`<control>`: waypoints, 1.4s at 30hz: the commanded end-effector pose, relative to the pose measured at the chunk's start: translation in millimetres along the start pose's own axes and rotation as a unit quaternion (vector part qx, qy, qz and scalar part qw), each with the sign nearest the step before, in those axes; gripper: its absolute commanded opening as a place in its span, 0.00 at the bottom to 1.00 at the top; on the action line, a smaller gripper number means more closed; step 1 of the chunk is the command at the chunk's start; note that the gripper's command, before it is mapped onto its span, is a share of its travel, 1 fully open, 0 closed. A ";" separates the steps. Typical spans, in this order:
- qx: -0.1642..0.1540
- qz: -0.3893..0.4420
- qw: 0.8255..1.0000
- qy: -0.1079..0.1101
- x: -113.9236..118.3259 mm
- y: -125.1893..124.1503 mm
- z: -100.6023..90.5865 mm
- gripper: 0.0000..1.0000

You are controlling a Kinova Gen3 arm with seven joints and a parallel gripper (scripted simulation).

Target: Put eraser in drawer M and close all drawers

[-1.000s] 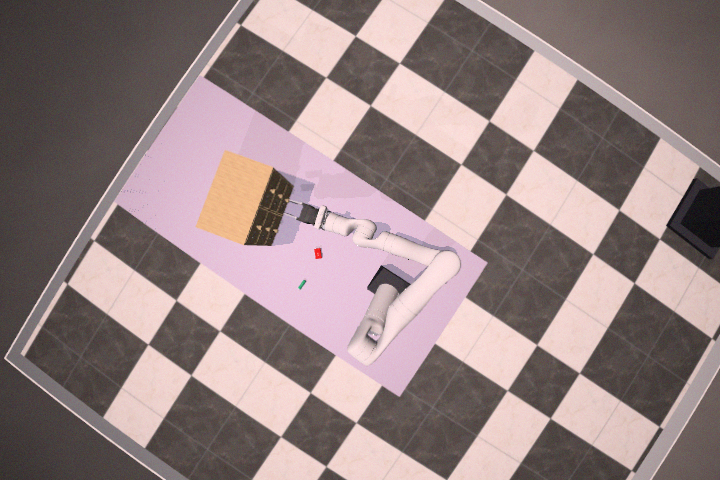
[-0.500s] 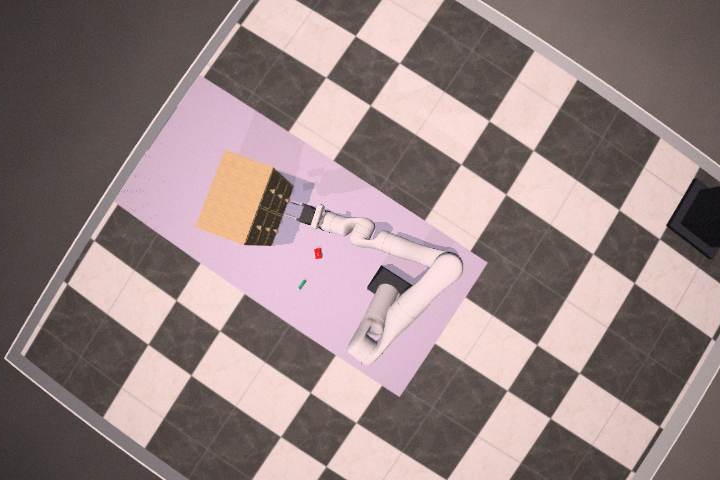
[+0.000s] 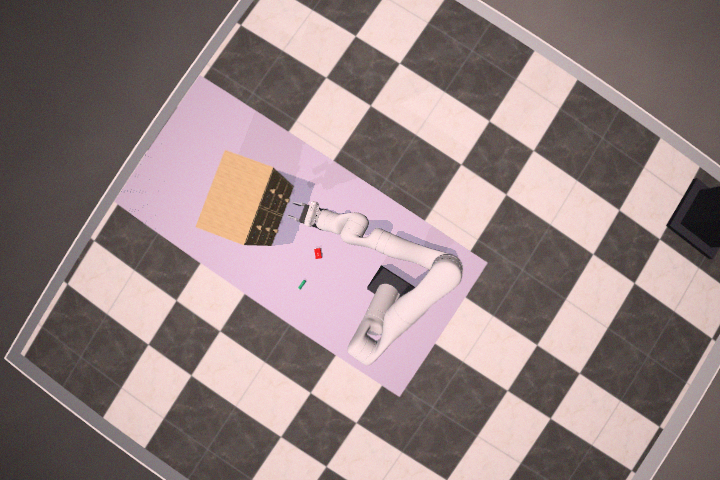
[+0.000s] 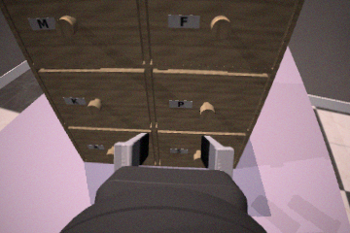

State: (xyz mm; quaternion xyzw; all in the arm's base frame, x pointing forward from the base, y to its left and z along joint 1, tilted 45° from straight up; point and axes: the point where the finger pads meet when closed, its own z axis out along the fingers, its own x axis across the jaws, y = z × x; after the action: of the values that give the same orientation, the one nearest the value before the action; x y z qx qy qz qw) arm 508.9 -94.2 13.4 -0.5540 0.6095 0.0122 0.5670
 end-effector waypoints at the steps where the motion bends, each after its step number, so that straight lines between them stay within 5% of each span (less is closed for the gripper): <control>1: -0.044 -0.005 0.999 0.004 6.1 -3.8 -7.3 1.00; 4: -0.056 -0.005 0.998 0.004 6.0 -4.6 -9.9 1.00; 19: -0.256 -0.003 0.967 0.006 5.5 -13.9 -50.7 1.00; 21: -0.256 -0.003 0.967 0.006 5.5 -13.9 -50.7 1.00; 32: -0.360 -0.002 0.933 0.008 5.3 -18.3 -72.6 1.00; 42: -0.395 -0.001 0.919 0.009 5.2 -19.9 -80.2 1.00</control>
State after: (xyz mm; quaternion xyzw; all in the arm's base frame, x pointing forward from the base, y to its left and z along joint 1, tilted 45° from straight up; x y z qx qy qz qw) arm 468.1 -158.3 47.6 -0.7277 0.5656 0.2412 0.3040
